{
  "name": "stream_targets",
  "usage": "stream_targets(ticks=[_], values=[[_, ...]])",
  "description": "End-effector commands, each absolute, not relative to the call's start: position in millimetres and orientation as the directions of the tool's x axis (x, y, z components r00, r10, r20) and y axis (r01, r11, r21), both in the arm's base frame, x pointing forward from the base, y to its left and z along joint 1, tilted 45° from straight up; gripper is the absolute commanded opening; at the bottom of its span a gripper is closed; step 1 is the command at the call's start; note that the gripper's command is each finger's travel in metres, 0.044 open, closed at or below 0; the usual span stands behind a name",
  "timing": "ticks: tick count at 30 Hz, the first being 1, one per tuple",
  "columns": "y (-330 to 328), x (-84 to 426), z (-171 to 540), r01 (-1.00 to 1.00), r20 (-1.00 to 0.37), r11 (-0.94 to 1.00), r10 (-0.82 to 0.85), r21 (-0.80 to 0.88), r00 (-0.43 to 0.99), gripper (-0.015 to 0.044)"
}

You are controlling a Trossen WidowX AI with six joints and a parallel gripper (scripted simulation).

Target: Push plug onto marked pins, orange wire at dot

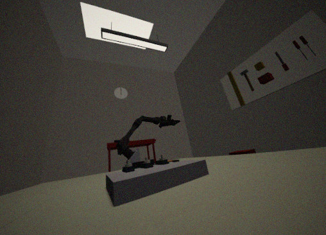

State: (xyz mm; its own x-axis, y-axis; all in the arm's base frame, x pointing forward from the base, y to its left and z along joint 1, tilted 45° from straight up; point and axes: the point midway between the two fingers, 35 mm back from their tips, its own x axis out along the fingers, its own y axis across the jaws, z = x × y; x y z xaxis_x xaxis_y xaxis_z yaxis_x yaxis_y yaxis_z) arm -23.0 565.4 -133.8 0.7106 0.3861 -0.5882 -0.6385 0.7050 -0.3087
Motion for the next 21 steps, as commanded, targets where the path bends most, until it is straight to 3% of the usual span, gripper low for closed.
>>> stream_targets(ticks=[1,21], values=[[568,-7,-123,-0.631,-0.6,0.72,0.378,-0.289,0.705,0.0115],[570,91,-53,-0.569,-0.63,0.797,0.337,-0.205,0.699,0.0115]])
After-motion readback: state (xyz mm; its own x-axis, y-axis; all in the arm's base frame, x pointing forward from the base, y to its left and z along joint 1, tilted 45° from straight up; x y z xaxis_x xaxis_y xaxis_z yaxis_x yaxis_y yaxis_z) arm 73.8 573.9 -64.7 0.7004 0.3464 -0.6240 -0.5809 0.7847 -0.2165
